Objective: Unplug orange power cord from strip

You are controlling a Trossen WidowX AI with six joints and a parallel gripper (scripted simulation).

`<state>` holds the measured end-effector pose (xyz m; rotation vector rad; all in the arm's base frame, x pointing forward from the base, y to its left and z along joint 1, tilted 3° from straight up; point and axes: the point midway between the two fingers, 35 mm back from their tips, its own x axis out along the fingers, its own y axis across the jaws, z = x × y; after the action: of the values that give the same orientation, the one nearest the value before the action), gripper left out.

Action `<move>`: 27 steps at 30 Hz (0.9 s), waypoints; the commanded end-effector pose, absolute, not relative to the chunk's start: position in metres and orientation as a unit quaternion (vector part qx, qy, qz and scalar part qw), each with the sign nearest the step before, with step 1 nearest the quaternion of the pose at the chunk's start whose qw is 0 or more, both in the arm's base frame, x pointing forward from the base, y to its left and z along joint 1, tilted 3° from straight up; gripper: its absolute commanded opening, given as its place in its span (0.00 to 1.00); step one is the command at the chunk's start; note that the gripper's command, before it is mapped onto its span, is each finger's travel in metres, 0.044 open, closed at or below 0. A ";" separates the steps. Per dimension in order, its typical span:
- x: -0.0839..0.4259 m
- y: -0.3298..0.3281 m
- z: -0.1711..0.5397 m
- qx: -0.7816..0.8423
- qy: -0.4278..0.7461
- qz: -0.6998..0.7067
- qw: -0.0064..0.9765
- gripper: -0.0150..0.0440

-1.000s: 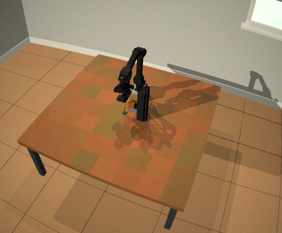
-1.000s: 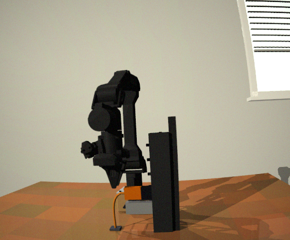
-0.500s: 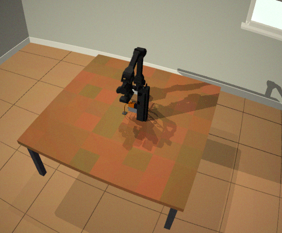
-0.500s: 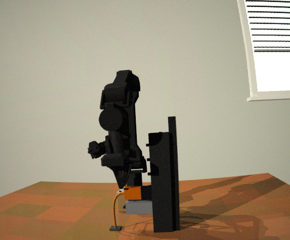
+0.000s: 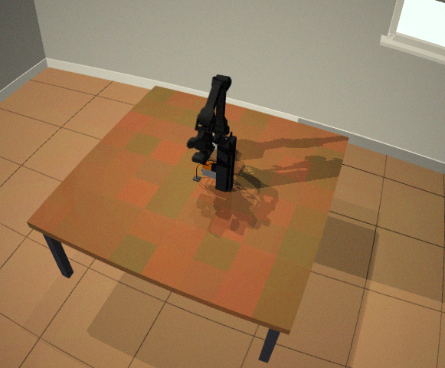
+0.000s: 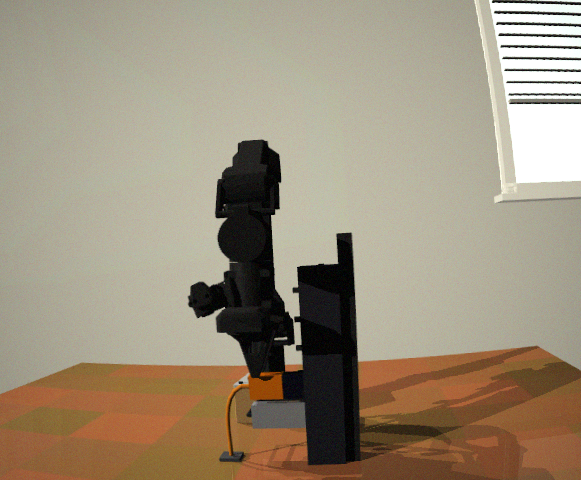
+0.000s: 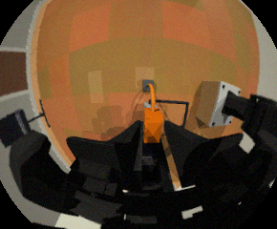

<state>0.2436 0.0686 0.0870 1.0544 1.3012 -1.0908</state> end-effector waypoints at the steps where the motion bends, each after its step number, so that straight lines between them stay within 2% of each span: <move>1: 0.242 0.069 0.082 0.444 0.548 -0.461 0.538 0.53; 12: 0.242 0.069 0.076 0.444 0.548 -0.461 0.538 0.53; 15: 0.244 0.069 0.078 0.444 0.548 -0.459 0.541 0.39; 24: 0.244 0.069 0.078 0.444 0.548 -0.459 0.541 0.29; 25: 0.244 0.069 0.078 0.444 0.548 -0.459 0.541 0.25; 27: 0.244 0.068 0.078 0.444 0.547 -0.459 0.541 0.25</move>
<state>0.2424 0.0688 0.0776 1.0525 1.3037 -1.0946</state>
